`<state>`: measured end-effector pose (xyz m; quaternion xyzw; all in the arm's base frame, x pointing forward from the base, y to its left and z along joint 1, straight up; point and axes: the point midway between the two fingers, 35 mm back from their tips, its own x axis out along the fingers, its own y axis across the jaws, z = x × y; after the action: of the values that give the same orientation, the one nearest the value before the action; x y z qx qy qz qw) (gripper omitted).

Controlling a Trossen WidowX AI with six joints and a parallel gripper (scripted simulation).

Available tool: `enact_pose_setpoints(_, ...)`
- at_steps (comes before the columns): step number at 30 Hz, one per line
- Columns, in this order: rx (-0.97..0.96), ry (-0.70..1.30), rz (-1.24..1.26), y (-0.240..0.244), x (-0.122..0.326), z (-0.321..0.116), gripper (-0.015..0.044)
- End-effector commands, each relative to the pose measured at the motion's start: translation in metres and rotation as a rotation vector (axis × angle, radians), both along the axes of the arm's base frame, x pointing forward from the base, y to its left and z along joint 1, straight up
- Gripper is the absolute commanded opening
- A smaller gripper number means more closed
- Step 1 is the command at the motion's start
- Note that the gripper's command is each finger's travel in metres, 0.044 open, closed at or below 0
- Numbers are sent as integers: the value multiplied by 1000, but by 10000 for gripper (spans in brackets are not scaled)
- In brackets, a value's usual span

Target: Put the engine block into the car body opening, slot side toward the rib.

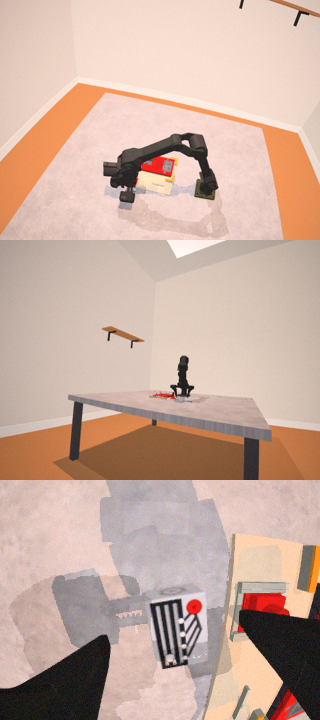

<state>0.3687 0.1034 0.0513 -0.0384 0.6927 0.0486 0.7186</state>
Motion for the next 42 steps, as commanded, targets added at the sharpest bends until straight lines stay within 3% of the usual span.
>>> enact_pose_setpoints(1,-8,6,1,-1,-1,-5,387)
enact_pose_setpoints(10,-8,6,1,-1,-1,-5,151)
enact_pose_setpoints(17,-8,6,1,-1,-1,-5,105)
enact_pose_setpoints(21,-8,6,1,-1,-1,0,0)
enact_pose_setpoints(42,-8,5,2,2,0,67,0)
